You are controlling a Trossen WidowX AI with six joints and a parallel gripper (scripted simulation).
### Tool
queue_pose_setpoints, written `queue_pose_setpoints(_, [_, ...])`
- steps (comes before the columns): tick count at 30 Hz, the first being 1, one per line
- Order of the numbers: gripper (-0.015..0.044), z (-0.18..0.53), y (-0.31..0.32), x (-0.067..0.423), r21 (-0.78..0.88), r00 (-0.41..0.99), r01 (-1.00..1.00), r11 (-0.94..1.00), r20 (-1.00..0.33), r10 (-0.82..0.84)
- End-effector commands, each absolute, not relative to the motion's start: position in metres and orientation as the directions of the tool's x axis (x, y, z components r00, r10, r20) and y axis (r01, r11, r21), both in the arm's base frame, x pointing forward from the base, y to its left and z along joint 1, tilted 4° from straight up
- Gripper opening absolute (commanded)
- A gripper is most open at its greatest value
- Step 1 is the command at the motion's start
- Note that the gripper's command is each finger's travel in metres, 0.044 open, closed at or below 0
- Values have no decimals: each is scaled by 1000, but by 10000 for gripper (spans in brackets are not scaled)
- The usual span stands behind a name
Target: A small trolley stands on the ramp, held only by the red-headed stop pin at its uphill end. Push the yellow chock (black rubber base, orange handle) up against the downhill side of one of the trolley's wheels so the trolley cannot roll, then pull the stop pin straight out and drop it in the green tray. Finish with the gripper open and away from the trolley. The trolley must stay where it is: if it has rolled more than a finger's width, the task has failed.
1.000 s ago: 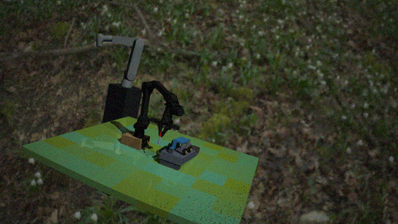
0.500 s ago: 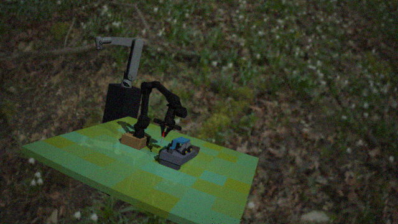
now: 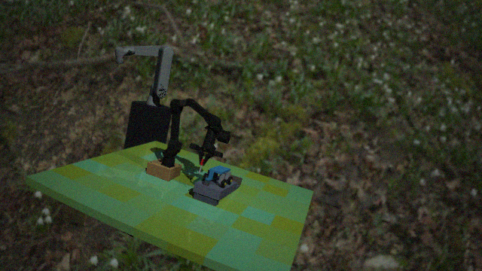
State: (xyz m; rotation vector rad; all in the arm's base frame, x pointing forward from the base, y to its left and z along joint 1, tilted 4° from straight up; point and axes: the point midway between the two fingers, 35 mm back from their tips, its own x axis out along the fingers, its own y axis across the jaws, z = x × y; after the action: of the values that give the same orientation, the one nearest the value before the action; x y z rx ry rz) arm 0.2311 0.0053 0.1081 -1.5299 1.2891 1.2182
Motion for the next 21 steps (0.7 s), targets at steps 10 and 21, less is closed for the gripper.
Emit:
queue_pose_setpoints(10, [0, 106, 54, 221, 18, 25, -983, -180, -971, -236])
queue_pose_setpoints(21, [0, 104, 92, 213, 18, 25, -983, -180, -972, -233])
